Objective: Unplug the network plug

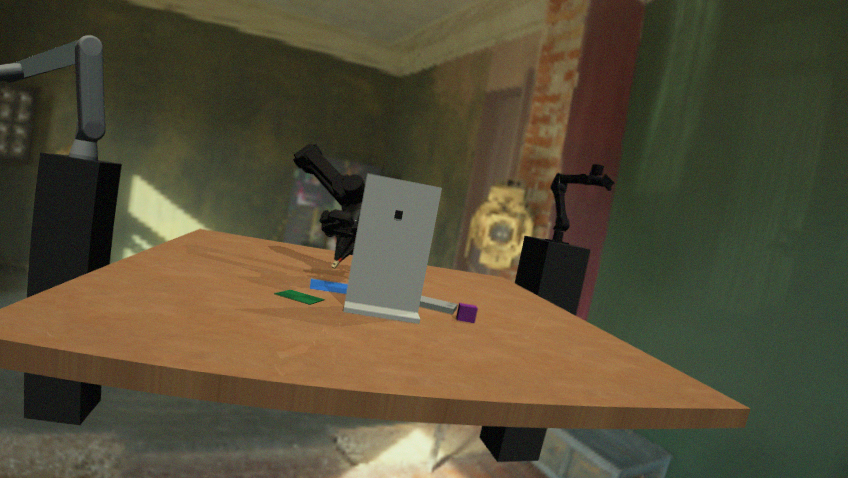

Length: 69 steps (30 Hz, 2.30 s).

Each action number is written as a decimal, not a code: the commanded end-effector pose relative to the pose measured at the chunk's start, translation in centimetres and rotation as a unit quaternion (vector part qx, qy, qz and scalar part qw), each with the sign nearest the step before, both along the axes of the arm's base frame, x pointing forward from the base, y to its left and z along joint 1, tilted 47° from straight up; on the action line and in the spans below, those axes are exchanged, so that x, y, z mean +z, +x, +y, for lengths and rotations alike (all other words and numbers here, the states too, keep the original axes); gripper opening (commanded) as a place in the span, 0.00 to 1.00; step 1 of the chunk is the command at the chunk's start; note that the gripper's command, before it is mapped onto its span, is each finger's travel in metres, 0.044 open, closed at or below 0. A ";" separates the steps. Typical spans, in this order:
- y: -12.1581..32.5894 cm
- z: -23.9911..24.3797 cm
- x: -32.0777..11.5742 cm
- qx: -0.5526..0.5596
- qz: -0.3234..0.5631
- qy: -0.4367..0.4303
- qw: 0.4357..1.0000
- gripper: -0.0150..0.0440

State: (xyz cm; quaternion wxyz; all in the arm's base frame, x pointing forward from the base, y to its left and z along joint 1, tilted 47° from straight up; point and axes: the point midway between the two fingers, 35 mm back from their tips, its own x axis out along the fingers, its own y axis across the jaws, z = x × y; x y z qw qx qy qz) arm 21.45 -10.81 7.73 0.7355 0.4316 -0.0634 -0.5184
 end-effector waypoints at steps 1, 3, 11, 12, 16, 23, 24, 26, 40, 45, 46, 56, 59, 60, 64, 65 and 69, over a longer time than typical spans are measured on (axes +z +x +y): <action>-0.1 -0.2 -0.6 0.001 0.009 0.001 1.000 0.25; -0.1 -0.3 -0.7 0.001 0.010 0.001 1.000 0.25; 0.0 -0.7 -1.2 0.000 0.010 0.003 1.000 0.25; 0.0 -0.8 -1.3 0.000 0.010 0.003 1.000 0.25; 0.0 -1.0 -1.5 0.000 0.010 0.003 1.000 0.25; 0.0 -1.4 -1.9 0.000 0.010 0.004 1.000 0.25; 0.0 -1.4 -2.0 0.000 0.010 0.004 1.000 0.25; 0.0 -1.5 -2.1 0.000 0.010 0.004 1.000 0.25; -0.1 -2.3 -2.7 0.000 0.010 0.003 1.000 0.25; -0.2 -2.5 -2.9 0.001 0.010 0.002 1.000 0.25; -0.2 -2.6 -2.9 0.001 0.010 0.002 1.000 0.25; -0.4 -3.1 -3.2 0.001 0.009 -0.001 1.000 0.25; -0.5 -3.2 -3.3 0.002 0.009 -0.002 1.000 0.25; -0.5 -3.3 -3.3 0.002 0.009 -0.002 1.000 0.25; -0.6 -3.5 -3.4 0.002 0.009 -0.004 1.000 0.25; -0.6 -3.6 -3.5 0.002 0.008 -0.004 1.000 0.25; -0.7 -3.7 -3.5 0.002 0.008 -0.006 1.000 0.25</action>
